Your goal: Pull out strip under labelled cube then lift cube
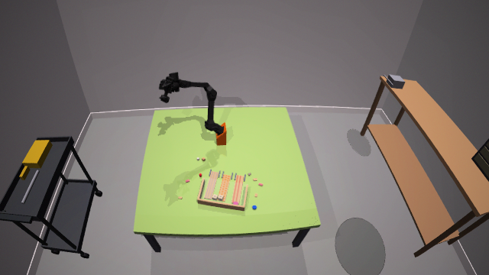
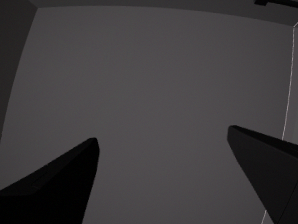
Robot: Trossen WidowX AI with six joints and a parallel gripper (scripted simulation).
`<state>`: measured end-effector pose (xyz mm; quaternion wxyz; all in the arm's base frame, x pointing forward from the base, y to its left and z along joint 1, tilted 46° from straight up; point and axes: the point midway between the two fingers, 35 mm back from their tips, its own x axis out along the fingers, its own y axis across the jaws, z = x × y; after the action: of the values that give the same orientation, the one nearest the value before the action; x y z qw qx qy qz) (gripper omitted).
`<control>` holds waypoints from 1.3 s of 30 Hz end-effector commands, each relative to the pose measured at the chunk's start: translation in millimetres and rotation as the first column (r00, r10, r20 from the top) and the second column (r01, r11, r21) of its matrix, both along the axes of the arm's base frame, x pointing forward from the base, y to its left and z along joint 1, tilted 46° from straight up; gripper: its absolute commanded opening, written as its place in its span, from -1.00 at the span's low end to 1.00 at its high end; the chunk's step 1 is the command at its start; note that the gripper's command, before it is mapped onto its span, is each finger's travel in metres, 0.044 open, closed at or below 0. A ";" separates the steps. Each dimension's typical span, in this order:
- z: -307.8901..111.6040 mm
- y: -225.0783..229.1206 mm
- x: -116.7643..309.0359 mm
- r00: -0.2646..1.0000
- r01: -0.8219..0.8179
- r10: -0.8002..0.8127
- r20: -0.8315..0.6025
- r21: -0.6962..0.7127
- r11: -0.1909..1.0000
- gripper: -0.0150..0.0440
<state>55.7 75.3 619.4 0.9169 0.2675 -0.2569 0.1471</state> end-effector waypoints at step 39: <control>-370.0 20.1 310.7 0.673 0.028 -0.406 -0.618 -0.528 0.849 0.86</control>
<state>369.2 72.8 300.9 0.9895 0.1153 0.0856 -0.0158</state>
